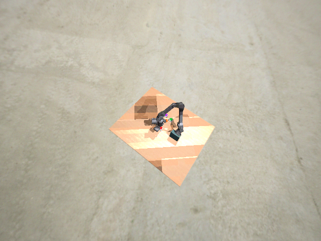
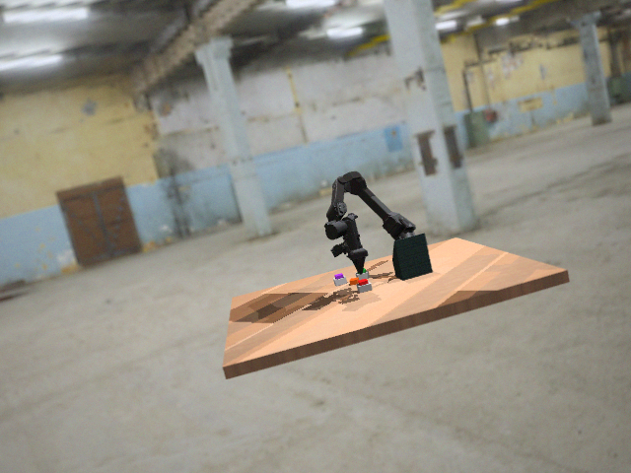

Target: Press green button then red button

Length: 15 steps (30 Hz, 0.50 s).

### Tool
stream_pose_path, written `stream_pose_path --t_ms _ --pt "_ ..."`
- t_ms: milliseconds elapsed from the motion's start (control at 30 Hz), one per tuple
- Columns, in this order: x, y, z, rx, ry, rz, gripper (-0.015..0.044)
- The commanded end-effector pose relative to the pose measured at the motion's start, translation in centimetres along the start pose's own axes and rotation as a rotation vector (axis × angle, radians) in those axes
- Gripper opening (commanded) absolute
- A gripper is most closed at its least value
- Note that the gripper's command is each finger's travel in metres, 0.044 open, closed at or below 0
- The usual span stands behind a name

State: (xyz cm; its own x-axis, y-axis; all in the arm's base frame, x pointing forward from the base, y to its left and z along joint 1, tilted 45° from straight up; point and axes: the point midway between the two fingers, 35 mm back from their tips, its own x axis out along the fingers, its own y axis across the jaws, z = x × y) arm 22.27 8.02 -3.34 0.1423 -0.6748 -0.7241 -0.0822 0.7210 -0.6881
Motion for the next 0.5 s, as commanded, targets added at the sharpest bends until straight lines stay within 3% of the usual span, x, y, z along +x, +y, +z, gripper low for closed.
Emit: stream_pose_path --t_ms 0,233,467 --pt "-1.5 3.5 0.9 0.010 0.000 0.029 0.0230" --pt "-4.4 11.2 1.4 -0.010 -0.004 0.006 0.0400" --pt "-5.4 14.6 0.8 -0.016 -0.008 -0.011 0.0400"
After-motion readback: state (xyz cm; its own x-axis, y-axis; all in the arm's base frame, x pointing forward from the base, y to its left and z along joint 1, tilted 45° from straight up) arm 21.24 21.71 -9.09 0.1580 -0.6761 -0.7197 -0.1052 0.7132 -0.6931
